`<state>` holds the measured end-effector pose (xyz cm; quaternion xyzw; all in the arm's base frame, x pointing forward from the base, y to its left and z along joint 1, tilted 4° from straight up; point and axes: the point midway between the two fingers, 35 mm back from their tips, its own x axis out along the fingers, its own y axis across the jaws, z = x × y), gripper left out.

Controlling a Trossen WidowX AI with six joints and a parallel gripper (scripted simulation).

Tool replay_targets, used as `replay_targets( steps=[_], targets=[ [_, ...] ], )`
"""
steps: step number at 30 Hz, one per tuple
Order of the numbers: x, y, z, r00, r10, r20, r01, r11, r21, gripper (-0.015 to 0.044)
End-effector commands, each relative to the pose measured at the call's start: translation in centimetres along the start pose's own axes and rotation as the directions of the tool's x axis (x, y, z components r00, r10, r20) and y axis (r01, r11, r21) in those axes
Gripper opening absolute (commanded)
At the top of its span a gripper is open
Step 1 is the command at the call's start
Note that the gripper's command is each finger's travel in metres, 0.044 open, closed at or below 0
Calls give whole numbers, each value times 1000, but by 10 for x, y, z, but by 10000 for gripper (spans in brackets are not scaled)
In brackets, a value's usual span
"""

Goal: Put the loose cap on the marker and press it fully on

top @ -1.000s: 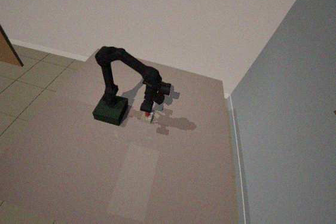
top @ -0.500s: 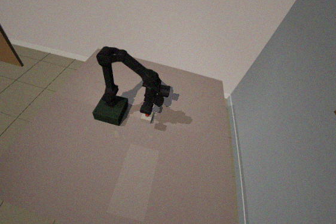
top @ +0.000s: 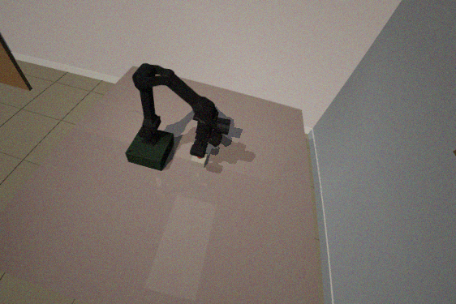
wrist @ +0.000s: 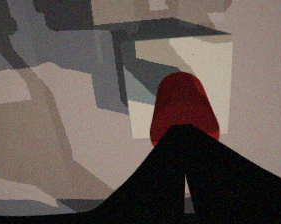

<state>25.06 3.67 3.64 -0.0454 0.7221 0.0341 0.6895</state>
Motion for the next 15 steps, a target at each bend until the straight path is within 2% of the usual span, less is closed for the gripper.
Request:
replay_targets(
  steps=[1, 3, 9, 14, 15],
  targets=[
    [-1, 0, 0, 1000, 0, 2, 0, 1000, 0, 0],
    [-11, 0, 2, 1000, 0, 2, 0, 1000, 0, 0],
    [-88, 0, 1, 1000, 0, 1, 0, 1000, 0, 0],
    [-90, 0, 1, 1000, 0, 1, 0, 1000, 0, 0],
    [-90, 0, 1, 1000, 0, 1, 0, 1000, 0, 26]
  ],
)
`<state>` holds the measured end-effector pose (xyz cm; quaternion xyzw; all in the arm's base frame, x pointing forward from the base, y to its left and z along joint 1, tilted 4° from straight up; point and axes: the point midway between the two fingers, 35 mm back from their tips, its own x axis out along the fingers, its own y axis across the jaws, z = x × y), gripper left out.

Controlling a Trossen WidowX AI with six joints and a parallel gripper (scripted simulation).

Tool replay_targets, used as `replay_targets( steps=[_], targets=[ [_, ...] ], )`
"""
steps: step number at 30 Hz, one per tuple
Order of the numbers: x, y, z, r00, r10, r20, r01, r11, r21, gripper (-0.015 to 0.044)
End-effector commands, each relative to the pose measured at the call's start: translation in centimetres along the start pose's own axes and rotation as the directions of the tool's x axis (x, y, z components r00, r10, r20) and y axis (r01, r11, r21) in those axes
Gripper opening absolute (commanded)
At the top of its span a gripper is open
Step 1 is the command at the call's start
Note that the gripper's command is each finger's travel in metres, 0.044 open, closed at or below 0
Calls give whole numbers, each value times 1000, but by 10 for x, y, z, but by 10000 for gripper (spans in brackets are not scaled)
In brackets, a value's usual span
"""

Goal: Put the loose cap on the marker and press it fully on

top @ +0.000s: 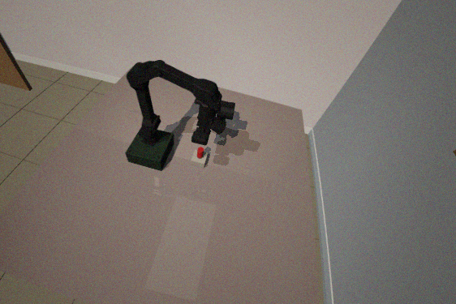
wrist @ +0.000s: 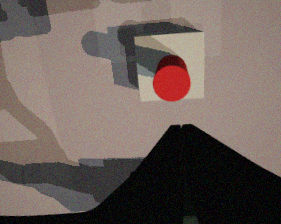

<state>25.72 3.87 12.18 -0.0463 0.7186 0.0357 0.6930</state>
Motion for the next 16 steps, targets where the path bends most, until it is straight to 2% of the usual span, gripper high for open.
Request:
replay_targets(
  steps=[1, 16],
  targets=[
    [-5, 0, -2, 1000, 0, -9, 0, 1000, 4, 53],
    [-5, 0, -2, 1000, 0, -9, 0, 1000, 4, 440]
  ],
)
